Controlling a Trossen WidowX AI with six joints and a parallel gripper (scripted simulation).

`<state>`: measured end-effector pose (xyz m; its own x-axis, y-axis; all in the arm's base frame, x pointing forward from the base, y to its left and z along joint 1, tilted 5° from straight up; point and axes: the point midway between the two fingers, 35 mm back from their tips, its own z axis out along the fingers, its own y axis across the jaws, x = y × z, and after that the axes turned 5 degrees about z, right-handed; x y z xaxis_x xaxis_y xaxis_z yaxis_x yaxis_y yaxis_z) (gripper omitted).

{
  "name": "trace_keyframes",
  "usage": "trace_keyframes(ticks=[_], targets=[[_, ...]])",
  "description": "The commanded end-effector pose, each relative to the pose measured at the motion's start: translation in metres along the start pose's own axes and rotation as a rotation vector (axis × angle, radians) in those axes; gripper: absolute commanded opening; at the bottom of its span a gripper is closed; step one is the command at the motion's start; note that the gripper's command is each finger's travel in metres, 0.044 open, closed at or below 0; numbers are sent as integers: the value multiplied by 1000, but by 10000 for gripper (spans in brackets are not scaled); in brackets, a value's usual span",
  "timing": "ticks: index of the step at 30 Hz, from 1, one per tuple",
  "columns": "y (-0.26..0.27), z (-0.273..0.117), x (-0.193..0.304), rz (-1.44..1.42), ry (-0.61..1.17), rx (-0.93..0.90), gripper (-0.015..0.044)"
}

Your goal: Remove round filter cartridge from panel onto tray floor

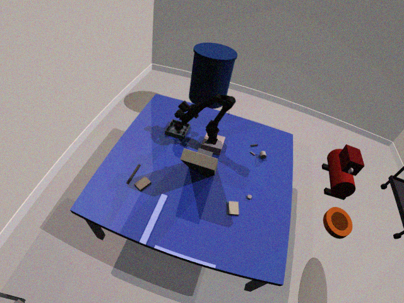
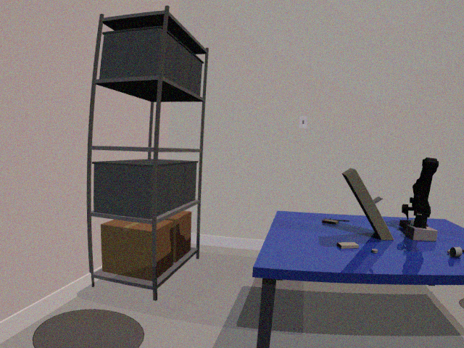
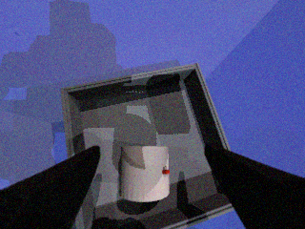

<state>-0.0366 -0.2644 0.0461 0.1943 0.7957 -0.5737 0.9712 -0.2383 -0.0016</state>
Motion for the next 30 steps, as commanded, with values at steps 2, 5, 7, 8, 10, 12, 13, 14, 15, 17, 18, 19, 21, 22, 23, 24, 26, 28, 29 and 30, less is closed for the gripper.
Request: trace_keyframes(ticks=[2, 5, 7, 8, 10, 12, 13, 14, 15, 17, 18, 19, 21, 22, 23, 24, 26, 28, 29, 30], targets=[[2, -27, -21, 1, -7, -1, 440], [2, -58, -35, 1, -6, -1, 440], [2, -60, -35, 1, -6, -1, 440], [2, -60, -35, 1, -6, -1, 440], [3, -50, -33, -3, -9, -6, 440], [3, -50, -33, -3, -9, -6, 440], [3, -50, -33, -3, -9, -6, 440], [3, -50, -33, -3, -9, -6, 440], [3, -50, -33, -3, -9, -6, 440], [3, -50, -33, -3, -9, -6, 440], [3, -50, -33, -3, -9, -6, 440], [3, -50, -33, -3, -9, -6, 440], [3, -50, -33, -3, -9, -6, 440], [3, -50, -33, -3, -9, -6, 440], [3, -50, -33, -3, -9, -6, 440], [3, -50, -33, -3, -9, -6, 440], [3, -50, -33, -3, -9, -6, 440], [3, -50, -33, -3, -9, -6, 440], [3, -50, -33, -3, -9, -6, 440], [3, -50, -33, -3, -9, -6, 440]])
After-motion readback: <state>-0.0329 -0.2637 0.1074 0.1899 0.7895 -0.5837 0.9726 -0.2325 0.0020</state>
